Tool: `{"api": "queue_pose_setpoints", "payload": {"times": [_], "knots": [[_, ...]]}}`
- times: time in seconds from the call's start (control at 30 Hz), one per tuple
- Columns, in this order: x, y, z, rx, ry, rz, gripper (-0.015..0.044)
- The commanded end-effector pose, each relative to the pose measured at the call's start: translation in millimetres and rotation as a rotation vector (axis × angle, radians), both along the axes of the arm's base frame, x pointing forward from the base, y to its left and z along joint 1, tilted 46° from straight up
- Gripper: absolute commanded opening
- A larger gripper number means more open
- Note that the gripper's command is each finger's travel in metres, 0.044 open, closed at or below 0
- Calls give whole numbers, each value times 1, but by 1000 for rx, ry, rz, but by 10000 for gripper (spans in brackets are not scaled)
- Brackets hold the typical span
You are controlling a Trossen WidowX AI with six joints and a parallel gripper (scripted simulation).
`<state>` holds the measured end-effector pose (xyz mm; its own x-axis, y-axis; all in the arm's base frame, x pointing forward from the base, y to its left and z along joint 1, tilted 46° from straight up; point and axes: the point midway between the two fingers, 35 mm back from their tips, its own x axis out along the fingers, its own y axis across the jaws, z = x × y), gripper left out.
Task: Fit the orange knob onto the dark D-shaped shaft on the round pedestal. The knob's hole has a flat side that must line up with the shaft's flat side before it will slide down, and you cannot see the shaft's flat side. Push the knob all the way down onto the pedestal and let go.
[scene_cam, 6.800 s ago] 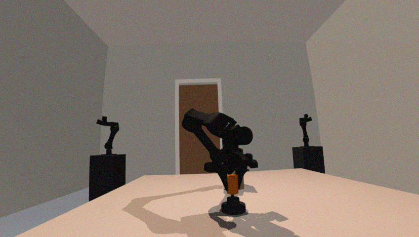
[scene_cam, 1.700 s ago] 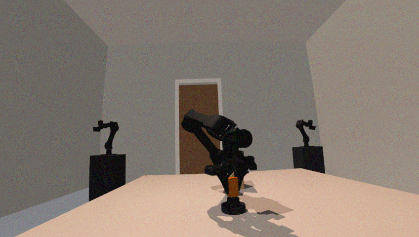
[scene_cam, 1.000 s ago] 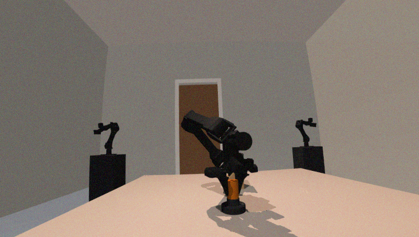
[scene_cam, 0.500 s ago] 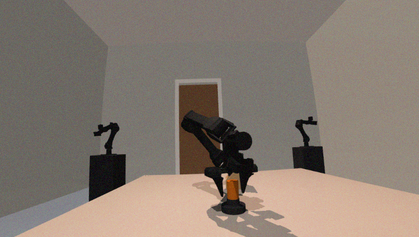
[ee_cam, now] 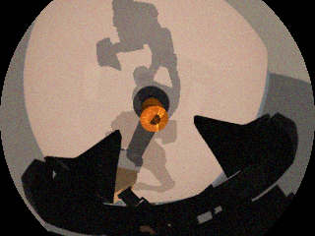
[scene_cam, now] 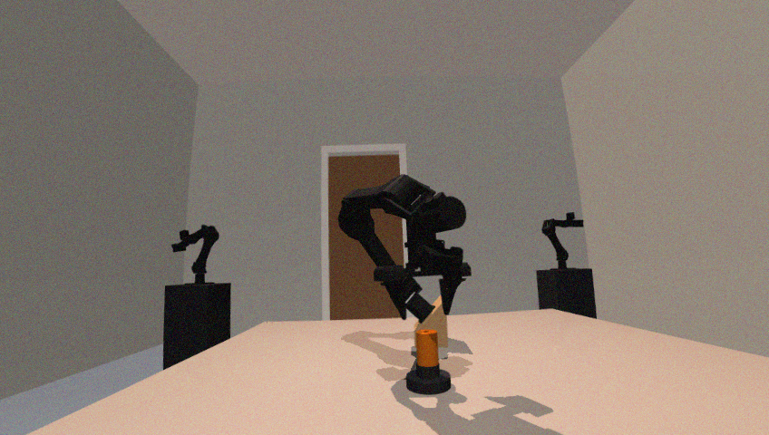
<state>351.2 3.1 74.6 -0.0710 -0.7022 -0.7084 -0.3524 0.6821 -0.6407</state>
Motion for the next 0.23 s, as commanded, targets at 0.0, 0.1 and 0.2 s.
{"api": "queue_pose_setpoints", "payload": {"times": [0.0, 0.1, 0.2], "knots": [[0, 14, 14, 0, 4, -10, 440], [2, 14, 13, 0, 4, -10, 440], [2, 14, 13, 0, 4, -10, 440]]}}
